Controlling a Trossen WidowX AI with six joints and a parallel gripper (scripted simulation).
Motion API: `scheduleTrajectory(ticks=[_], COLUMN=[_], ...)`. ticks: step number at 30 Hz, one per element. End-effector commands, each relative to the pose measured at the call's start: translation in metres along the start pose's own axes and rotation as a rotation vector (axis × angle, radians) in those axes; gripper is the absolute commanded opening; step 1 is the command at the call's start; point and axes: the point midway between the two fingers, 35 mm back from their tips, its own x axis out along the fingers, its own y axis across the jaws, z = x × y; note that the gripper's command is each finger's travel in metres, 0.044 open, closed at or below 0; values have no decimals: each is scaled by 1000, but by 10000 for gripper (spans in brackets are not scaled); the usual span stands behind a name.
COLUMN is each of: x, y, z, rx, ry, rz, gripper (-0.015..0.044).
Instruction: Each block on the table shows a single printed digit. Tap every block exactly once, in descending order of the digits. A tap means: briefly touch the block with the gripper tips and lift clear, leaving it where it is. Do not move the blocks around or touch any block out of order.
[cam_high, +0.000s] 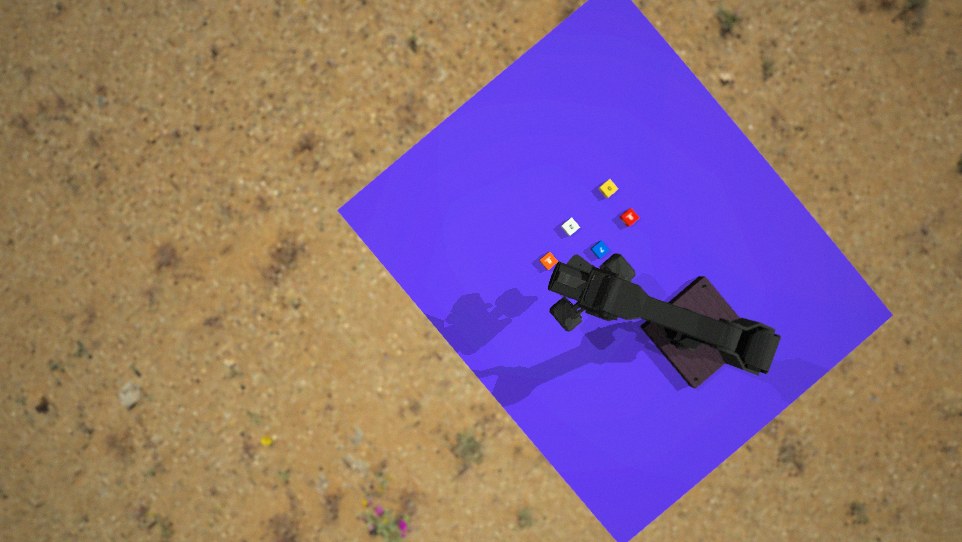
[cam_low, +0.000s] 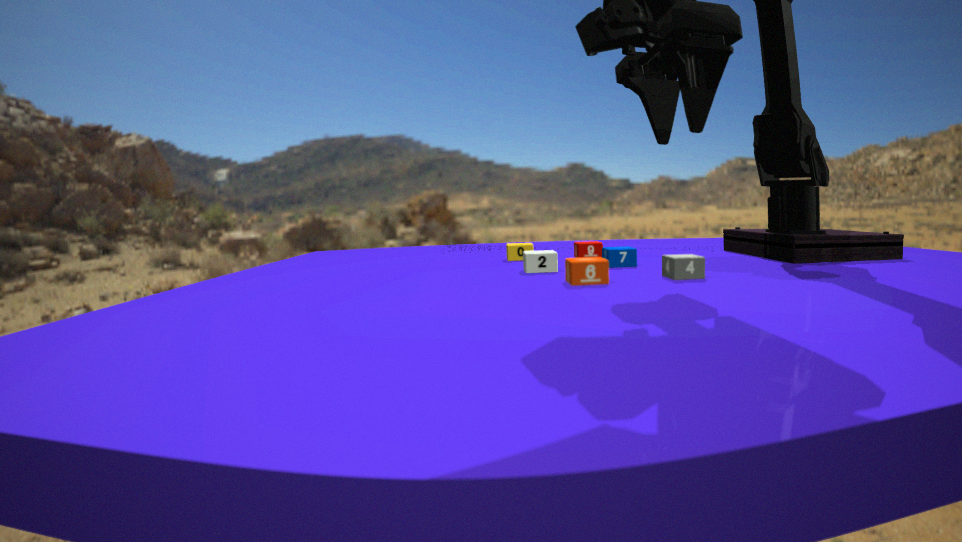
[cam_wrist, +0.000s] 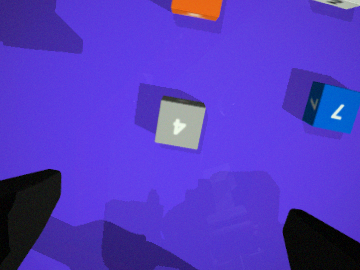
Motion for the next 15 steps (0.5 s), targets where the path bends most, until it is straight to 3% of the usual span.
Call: scheduleTrajectory(ticks=[1,10,15], x=[0,0,-5], y=[1,1,8], z=[-1,1,51], rx=[3,3,3], ry=[1,1,-2], rz=[0,0,0], gripper=[400,400,400])
